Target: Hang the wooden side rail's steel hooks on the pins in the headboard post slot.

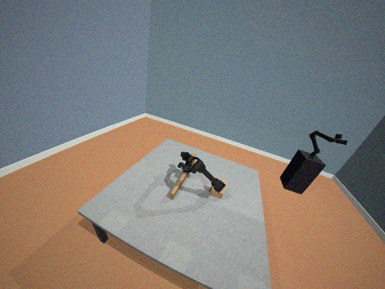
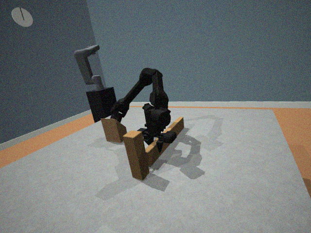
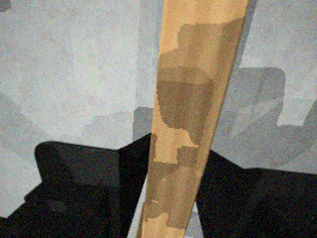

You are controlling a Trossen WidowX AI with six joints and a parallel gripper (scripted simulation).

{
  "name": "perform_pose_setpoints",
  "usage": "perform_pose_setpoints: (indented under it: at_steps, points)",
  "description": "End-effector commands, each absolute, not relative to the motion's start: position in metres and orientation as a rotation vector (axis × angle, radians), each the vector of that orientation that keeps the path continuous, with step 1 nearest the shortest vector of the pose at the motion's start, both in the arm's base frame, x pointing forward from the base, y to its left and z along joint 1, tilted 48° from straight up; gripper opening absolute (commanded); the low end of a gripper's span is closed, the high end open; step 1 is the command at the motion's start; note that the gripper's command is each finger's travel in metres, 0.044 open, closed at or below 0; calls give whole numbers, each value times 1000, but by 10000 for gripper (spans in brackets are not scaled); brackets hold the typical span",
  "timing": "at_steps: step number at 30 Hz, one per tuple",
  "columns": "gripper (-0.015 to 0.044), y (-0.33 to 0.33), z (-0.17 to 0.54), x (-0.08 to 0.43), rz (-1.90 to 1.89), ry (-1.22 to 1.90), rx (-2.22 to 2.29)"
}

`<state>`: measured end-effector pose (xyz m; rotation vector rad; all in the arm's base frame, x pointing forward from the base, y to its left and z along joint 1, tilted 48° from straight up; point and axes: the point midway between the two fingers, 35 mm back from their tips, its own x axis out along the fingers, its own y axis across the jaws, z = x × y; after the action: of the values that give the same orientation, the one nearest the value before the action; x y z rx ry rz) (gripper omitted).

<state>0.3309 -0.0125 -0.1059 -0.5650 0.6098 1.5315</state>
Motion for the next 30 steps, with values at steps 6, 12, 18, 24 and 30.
perform_pose_setpoints:
  at_steps: [6, 12, 18, 24, 30]
  points:
    - [0, -17, -103, 333, 1526, 605, -573]
    - [0, -18, -103, 333, 1526, 605, -573]
    - [0, -18, -102, 333, 1526, 605, -573]
    - [0, -19, -101, 333, 1526, 605, -573]
    - [0, -20, -101, 333, 1526, 605, -573]
